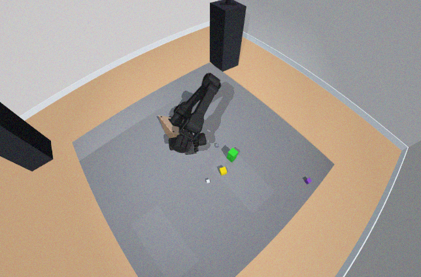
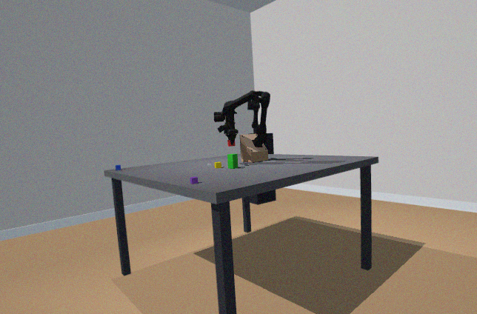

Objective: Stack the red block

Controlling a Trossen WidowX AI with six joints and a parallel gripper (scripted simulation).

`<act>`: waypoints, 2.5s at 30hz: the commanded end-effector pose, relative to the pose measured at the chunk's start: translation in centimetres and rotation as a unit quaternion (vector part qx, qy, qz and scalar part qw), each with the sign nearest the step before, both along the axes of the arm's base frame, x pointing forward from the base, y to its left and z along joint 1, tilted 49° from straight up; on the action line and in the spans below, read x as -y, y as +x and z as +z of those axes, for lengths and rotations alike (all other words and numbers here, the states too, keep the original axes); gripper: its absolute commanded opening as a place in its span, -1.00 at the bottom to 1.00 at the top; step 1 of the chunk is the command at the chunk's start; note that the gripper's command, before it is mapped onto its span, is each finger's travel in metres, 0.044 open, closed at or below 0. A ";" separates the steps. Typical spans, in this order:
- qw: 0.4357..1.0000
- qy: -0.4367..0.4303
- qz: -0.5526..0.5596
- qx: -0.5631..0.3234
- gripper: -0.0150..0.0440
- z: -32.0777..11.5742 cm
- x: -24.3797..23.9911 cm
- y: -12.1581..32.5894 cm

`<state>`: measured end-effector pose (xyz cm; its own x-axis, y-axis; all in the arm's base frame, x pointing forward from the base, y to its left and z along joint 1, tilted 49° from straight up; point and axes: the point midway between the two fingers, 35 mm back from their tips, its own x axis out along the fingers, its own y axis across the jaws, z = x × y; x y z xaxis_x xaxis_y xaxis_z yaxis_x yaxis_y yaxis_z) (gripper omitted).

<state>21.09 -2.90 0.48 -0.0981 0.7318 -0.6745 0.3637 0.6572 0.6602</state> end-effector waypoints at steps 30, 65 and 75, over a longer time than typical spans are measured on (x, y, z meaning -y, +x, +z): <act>1.000 -0.006 -0.003 0.013 -0.49 12.2 -11.6 12.4; 1.000 0.014 -0.006 0.004 -0.49 12.9 -17.7 12.7; 1.000 0.011 -0.005 0.004 -0.31 12.8 -17.6 12.7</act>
<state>33.80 14.68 13.32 -0.0842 0.7481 -0.6582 0.3660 0.6376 0.6779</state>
